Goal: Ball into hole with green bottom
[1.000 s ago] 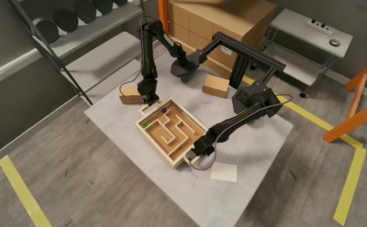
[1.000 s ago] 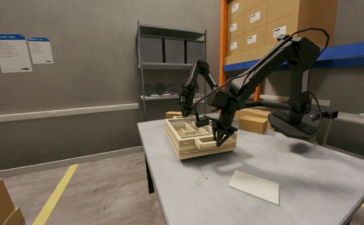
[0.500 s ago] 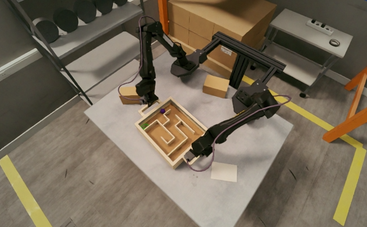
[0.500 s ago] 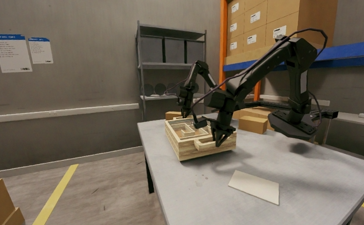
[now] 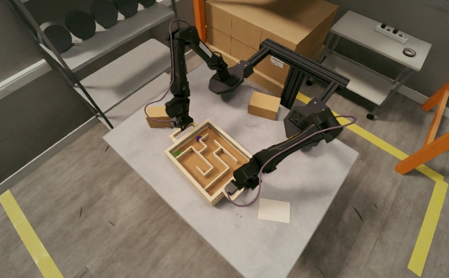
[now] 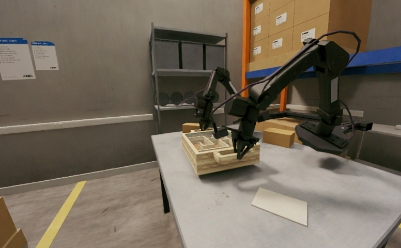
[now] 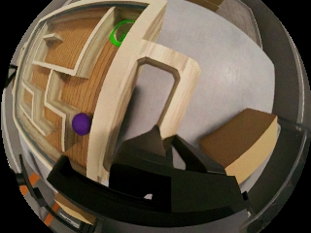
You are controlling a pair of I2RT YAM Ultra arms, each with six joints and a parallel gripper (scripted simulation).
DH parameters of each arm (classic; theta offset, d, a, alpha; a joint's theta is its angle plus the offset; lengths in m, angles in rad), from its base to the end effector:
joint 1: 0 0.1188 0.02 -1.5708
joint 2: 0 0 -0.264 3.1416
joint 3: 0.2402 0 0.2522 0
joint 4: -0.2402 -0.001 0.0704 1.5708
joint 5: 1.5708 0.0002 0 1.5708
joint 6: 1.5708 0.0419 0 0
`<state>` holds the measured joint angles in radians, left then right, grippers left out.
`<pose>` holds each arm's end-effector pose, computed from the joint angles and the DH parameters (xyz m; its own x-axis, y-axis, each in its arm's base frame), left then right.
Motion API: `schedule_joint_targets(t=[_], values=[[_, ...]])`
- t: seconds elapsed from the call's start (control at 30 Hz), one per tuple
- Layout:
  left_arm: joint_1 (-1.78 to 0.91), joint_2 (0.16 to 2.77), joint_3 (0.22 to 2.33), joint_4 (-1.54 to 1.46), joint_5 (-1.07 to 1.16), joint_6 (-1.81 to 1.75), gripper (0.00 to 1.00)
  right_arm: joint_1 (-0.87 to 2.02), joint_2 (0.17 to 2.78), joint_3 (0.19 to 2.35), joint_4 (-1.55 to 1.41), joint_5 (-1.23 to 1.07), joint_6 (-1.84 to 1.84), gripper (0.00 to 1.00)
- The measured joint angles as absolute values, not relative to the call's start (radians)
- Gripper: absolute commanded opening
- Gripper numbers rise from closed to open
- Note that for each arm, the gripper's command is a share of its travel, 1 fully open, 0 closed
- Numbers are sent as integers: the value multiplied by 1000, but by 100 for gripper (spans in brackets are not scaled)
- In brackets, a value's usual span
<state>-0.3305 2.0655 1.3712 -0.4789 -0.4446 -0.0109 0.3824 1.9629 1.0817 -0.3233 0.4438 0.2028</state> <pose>0.3975 -0.1163 0.1407 -0.8735 0.2893 -0.3915 0.1259 0.9112 0.3923 0.3418 0.1192 0.1108 -0.8876 -0.1609 -0.4316 -0.0159 0.9471 -0.3205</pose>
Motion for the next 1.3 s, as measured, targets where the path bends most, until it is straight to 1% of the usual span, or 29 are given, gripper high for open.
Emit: schedule_joint_targets(t=[0.27, 0.4, 0.67, 0.87, 1.1, 1.3], values=[[-307, 2053, 1338, -450, -417, 9, 0, 407, 1958, 1066, -321, 465, 223, 0], [-289, 2053, 1341, -454, -403, 18, 0, 431, 1959, 1084, -345, 482, 241, 0], [-330, 2066, 1383, -495, -435, -14, 0, 386, 1960, 1103, -357, 449, 210, 0], [-294, 2067, 1372, -466, -401, 11, 0, 422, 1960, 1114, -369, 476, 230, 0], [-331, 2065, 1366, -469, -443, -6, 0, 380, 1958, 1066, -305, 442, 200, 0], [-321, 2053, 1312, -418, -430, -1, 0, 389, 1955, 1045, -289, 458, 202, 0]])
